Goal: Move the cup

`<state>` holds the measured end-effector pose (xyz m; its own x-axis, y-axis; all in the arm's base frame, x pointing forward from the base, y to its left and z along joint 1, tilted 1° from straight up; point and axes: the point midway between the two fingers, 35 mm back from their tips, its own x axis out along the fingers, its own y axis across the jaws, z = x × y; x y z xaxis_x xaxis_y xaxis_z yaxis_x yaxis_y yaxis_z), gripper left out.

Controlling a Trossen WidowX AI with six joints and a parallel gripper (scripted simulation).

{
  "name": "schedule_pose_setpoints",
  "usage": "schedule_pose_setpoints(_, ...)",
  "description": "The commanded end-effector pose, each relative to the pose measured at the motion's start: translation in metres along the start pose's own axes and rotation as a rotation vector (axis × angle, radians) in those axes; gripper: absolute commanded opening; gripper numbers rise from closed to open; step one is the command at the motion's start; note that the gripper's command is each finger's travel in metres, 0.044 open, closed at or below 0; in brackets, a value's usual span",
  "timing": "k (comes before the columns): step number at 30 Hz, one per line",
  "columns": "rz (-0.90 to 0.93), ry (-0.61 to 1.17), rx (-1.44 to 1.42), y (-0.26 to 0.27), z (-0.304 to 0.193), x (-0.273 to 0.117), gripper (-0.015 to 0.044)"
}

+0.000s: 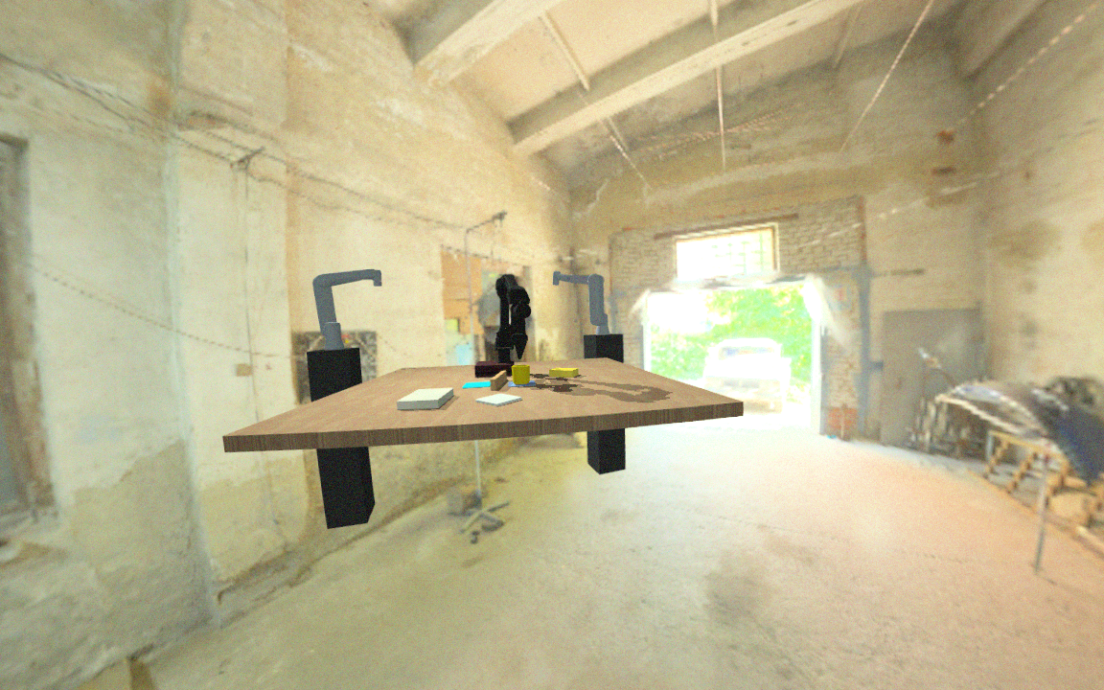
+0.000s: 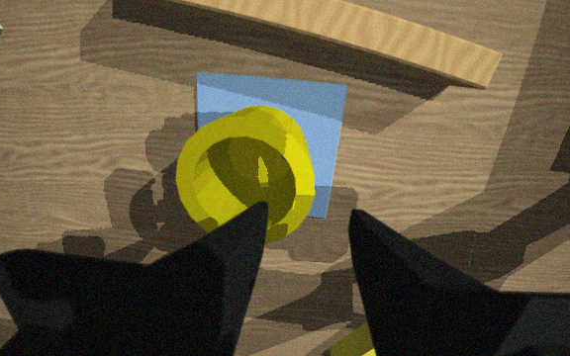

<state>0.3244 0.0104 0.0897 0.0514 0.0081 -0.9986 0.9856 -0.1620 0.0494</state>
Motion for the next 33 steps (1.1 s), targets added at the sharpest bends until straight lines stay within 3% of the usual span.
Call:
schedule_pose_setpoints(1,-0.009,0.003,0.020,0.002,-0.002,-0.001,0.0167)
schedule_pose_setpoints(33,-0.009,0.003,0.020,0.003,-0.002,0.048,0.0167)
